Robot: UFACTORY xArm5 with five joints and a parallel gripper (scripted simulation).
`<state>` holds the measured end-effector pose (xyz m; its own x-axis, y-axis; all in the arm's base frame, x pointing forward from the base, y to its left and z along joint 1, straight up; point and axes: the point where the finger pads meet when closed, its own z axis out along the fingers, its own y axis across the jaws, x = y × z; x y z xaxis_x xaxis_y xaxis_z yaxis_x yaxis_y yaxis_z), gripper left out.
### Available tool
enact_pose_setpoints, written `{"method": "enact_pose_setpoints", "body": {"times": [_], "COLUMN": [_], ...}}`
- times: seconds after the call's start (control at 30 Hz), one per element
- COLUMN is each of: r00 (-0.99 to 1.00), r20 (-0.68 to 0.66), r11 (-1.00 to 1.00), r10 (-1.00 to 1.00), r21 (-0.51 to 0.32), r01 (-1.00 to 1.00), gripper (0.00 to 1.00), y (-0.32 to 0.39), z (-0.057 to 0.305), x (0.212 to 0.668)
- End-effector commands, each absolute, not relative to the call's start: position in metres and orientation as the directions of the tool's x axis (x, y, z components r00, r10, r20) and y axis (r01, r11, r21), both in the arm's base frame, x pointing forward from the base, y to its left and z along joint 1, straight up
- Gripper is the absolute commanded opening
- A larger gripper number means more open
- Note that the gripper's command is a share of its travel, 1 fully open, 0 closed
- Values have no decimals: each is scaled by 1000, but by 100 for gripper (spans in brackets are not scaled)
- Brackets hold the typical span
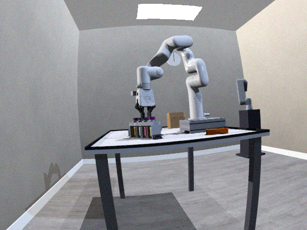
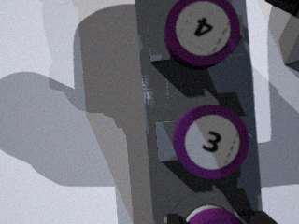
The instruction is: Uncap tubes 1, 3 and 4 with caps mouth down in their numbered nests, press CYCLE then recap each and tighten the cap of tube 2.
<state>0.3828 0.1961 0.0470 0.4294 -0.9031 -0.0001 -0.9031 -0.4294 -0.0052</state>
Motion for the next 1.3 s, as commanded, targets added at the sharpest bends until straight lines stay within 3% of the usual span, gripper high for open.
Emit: {"method": "enact_pose_setpoints", "body": {"times": [0.0,0.27,0.3,0.7,1.27], "r00": [328,262,262,262,262], "r20": [-5,-5,-5,-5,-5], "r11": [-328,-262,-262,-262,-262], "r10": [-945,-965,-965,-965,-965], "r21": [-8,-8,-8,-8,-8], "r01": [-945,-965,-965,-965,-965], "gripper": [0,0,46,46,46], "y": [197,197,197,197,197], "z": [48,48,48,48,93], "x": [384,384,384,384,384]}}
